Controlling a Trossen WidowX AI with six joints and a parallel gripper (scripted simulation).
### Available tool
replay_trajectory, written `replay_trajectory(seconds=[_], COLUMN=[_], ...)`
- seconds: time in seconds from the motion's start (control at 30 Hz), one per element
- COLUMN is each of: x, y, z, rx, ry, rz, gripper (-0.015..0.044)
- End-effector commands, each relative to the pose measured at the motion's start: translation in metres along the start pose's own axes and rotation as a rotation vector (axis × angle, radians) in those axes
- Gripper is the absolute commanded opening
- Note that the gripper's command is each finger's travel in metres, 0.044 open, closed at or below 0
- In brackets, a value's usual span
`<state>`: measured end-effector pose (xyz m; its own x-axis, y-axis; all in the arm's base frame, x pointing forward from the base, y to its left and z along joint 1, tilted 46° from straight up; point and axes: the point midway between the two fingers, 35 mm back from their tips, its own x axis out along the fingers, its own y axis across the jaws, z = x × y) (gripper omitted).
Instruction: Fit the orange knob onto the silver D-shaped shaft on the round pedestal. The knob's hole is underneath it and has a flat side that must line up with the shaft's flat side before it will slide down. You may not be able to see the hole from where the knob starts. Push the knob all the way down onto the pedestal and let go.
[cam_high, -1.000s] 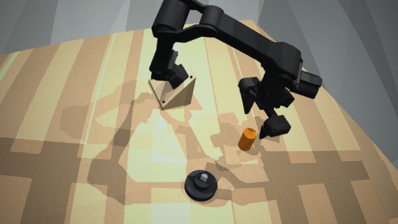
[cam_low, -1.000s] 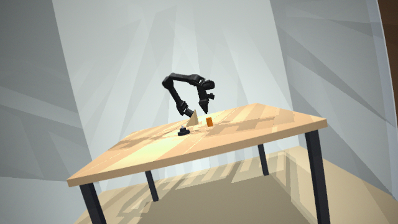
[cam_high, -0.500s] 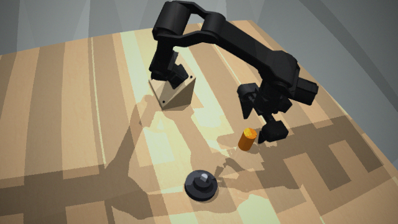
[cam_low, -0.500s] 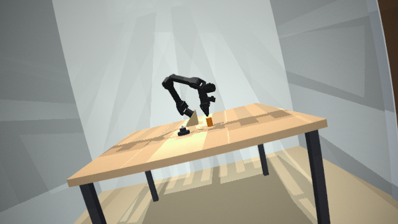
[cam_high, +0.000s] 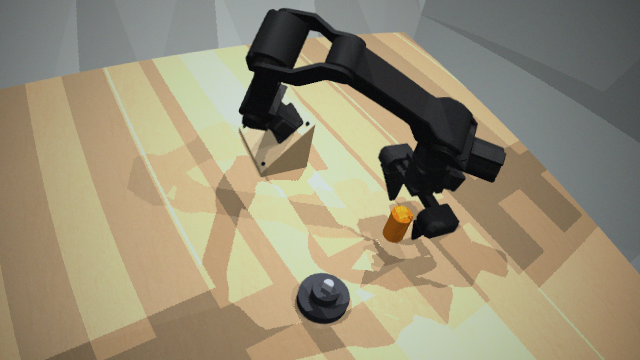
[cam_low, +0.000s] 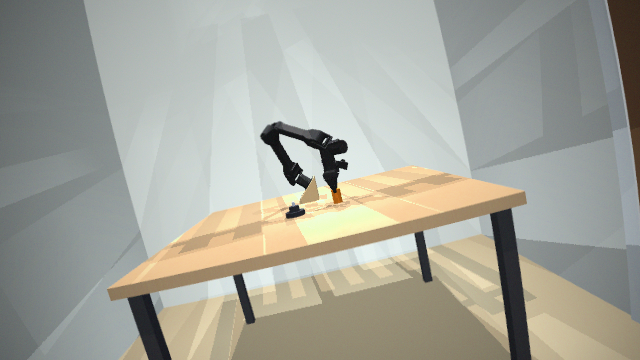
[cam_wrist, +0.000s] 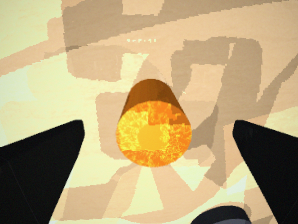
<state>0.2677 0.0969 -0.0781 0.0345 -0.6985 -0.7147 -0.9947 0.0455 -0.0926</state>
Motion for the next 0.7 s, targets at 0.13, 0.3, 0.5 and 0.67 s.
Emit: replay_trajectory(seconds=[0.13,0.3,0.5,0.67], x=[0.017,0.025,0.035,0.042], y=[0.002,0.002,0.003,0.004], z=[0.0,-0.001,-0.001,-0.002], rx=[-0.009,-0.009,-0.009,-0.009], ry=[0.011,0.012,0.013,0.014], rz=[0.003,0.003,0.003,0.003], gripper=[0.044,0.044,0.044,0.044])
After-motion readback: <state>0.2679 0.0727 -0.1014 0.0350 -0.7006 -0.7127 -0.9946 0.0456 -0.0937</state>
